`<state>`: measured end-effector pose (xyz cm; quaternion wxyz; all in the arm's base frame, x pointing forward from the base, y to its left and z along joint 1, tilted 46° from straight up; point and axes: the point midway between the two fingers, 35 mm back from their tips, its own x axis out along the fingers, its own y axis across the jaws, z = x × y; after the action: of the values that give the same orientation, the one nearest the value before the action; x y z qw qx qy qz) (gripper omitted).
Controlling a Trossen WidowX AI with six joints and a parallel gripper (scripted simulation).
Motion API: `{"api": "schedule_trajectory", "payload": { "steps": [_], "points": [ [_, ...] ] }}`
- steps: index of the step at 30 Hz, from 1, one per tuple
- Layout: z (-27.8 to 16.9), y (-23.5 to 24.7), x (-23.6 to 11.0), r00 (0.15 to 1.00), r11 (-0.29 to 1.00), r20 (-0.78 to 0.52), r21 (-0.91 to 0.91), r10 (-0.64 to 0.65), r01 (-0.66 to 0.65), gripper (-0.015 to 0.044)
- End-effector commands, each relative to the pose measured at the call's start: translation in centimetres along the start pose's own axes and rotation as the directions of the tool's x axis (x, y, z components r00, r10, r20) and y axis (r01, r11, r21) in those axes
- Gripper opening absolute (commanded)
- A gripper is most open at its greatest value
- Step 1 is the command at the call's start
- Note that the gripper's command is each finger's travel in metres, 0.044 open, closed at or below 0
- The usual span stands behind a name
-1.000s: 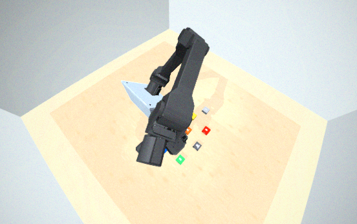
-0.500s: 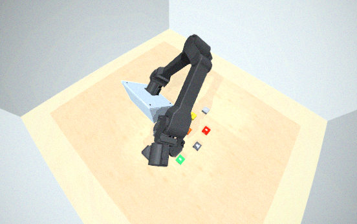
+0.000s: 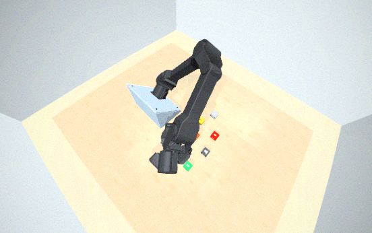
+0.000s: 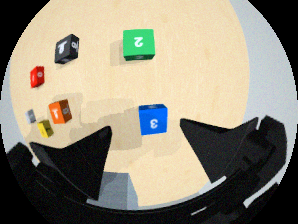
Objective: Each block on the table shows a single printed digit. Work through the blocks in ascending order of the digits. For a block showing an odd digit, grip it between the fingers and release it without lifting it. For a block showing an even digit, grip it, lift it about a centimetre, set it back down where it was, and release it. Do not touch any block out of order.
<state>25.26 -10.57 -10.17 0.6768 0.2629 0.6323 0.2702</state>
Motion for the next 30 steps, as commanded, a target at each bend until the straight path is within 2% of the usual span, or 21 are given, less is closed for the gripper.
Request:
{"api": "schedule_trajectory", "payload": {
  "steps": [1, 6, 17, 30],
  "points": [
    [-0.11, 0.11, 0.84, 1.0, 1.0, 0.001, 0.008, 0.007, -0.007, 0.04],
    [-0.13, 0.14, 1.38, 1.0, 1.0, 0.001, 0.008, 0.008, -0.008, 0.04],
    [-0.13, 0.14, 1.38, 1.0, 1.0, 0.001, 0.008, 0.008, -0.008, 0.012],
    [-0.13, 0.14, 1.38, 1.0, 1.0, 0.001, 0.008, 0.008, -0.008, 0.012]
  ]
}}
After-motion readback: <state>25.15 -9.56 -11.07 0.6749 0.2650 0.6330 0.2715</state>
